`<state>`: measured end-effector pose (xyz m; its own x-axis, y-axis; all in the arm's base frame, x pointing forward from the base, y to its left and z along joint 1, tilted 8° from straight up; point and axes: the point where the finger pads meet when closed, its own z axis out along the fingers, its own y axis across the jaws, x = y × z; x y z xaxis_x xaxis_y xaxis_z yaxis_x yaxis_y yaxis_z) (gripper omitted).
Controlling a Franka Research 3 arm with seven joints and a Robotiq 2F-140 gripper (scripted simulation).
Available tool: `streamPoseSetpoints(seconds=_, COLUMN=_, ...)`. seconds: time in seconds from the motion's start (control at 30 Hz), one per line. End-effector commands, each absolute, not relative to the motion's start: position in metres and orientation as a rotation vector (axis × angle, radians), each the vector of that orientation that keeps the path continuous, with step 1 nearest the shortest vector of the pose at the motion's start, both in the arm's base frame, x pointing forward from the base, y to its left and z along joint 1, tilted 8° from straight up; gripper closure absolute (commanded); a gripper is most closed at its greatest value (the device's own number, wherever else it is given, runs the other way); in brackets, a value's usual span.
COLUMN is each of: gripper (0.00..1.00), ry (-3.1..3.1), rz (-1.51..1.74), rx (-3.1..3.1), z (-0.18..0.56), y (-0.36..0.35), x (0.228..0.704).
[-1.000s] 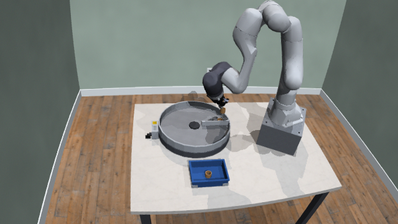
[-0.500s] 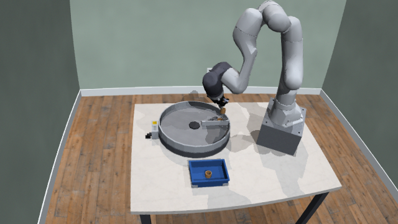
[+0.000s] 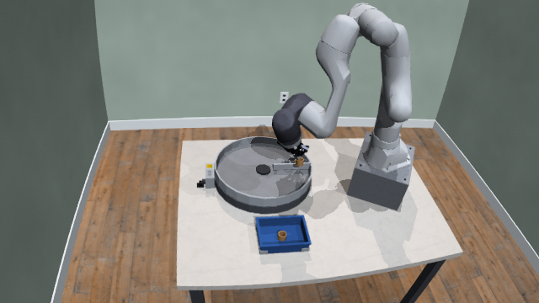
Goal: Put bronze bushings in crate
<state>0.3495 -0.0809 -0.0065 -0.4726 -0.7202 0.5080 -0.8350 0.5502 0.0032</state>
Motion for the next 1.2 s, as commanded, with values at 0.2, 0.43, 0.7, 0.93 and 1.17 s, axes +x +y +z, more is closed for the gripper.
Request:
streamPoseSetpoints(seconds=0.2, gripper=1.00, ry=-2.342, rz=0.338, rx=1.200, z=0.008, y=0.012, x=0.366)
streamPoseSetpoints(seconds=0.43, gripper=1.00, ry=-2.342, rz=0.338, rx=1.200, z=0.020, y=0.092, x=0.387)
streamPoseSetpoints(seconds=0.7, gripper=1.00, ry=-2.342, rz=0.338, rx=1.200, z=0.028, y=0.146, x=0.402)
streamPoseSetpoints(seconds=0.93, gripper=1.00, ry=-2.342, rz=0.338, rx=1.200, z=0.034, y=0.192, x=0.414)
streamPoseSetpoints(seconds=1.17, gripper=1.00, ry=-2.342, rz=0.338, rx=1.200, z=0.038, y=0.216, x=0.421)
